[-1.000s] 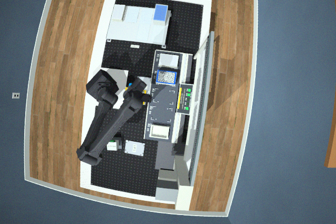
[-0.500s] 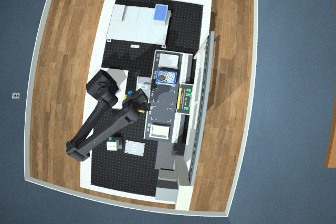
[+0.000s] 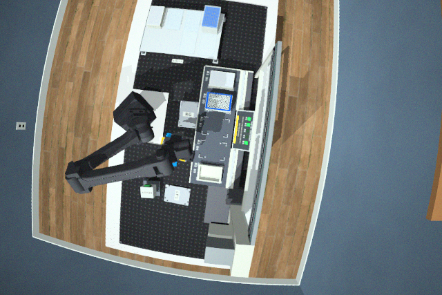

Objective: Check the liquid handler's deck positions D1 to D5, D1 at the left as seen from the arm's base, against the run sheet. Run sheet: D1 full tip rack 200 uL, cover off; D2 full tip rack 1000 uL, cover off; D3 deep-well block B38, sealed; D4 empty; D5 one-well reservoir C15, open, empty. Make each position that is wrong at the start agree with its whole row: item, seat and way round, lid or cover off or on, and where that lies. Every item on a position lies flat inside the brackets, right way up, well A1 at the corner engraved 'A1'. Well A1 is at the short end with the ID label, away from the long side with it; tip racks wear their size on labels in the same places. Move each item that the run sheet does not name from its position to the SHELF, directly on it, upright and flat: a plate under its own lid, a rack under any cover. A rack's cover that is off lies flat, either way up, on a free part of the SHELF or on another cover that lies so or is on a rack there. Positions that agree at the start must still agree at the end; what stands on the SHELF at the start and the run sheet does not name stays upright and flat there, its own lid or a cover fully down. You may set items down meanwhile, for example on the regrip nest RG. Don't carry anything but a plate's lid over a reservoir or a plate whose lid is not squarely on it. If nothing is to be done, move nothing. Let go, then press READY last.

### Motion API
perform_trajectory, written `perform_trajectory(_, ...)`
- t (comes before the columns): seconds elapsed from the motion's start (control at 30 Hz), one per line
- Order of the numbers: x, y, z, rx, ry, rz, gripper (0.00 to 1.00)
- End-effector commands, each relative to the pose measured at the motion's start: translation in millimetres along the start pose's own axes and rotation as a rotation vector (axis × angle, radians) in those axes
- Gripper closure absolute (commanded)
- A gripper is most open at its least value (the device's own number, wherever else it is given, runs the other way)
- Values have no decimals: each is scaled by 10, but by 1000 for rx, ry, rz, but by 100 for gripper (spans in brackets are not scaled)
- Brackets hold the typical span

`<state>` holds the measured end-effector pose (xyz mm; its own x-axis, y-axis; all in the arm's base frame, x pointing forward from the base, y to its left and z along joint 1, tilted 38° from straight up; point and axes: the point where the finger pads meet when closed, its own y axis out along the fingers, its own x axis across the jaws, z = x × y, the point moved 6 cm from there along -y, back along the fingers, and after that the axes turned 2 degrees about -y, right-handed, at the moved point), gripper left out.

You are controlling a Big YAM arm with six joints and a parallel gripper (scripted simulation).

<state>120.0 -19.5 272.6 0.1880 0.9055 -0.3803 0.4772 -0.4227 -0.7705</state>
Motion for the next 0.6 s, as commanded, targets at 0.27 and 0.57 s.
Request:
perform_trajectory(0.27, -84, -143, -371, -37, -53, -42, 100)
perform_trajectory(0.57, -67, -133, -836, -39, -56, -39, 100)
